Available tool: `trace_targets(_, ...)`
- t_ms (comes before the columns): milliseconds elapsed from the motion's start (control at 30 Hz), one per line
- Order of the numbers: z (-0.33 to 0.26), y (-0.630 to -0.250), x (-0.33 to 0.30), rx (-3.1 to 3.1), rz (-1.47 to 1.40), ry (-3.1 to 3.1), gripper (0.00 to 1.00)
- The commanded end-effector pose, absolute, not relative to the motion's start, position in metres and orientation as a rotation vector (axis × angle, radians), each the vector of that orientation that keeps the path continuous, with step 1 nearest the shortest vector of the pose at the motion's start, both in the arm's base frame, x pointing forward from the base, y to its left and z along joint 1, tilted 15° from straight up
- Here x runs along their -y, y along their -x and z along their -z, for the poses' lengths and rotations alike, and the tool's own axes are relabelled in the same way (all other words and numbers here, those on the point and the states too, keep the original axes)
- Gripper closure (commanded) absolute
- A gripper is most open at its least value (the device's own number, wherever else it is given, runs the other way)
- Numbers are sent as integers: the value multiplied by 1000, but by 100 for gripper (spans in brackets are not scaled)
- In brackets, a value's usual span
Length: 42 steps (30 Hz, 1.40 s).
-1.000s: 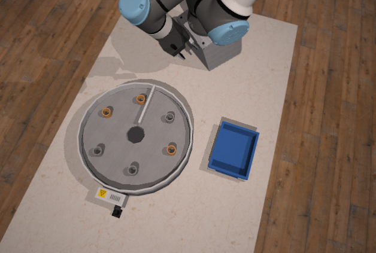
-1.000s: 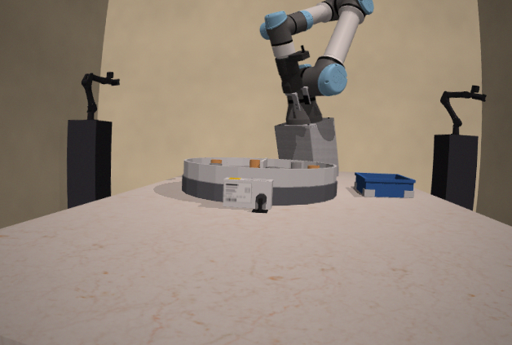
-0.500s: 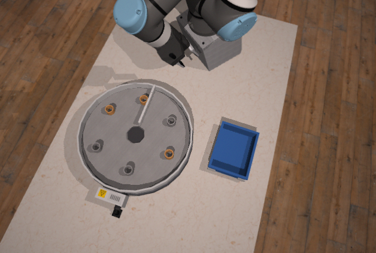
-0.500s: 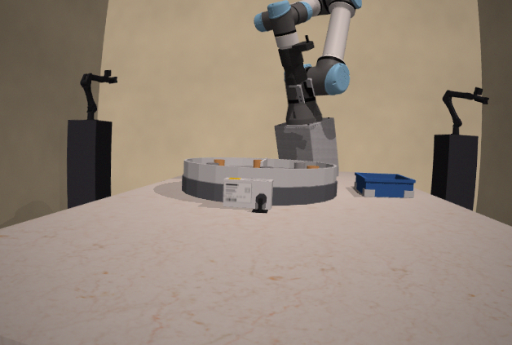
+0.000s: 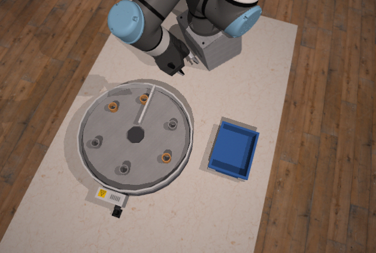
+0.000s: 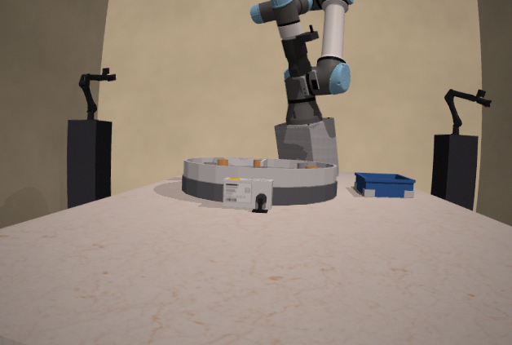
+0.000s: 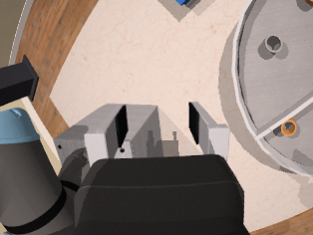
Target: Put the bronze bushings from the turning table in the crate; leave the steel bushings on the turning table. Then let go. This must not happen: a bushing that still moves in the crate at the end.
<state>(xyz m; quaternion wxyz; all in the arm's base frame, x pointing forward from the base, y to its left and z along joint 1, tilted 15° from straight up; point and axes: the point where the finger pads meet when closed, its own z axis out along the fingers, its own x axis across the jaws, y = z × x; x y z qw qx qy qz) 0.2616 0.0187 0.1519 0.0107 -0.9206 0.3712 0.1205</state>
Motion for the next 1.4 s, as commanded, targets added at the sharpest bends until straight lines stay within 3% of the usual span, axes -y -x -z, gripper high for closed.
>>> trace_targets(0,-159,-271,-23,-1162,-385,2877,0)
trace_targets(233,-159,-271,-23,-1162,-385,2877,0)
trace_targets(400,-188,-312,-39,-1160,-384,2877,0)
trace_targets(800,-188,-312,-39,-1160,-384,2877,0)
trace_targets(967,-218,-352,-55,-1159,-383,2877,0)
trace_targets(1367,-218,-352,-55,-1159,-383,2877,0)
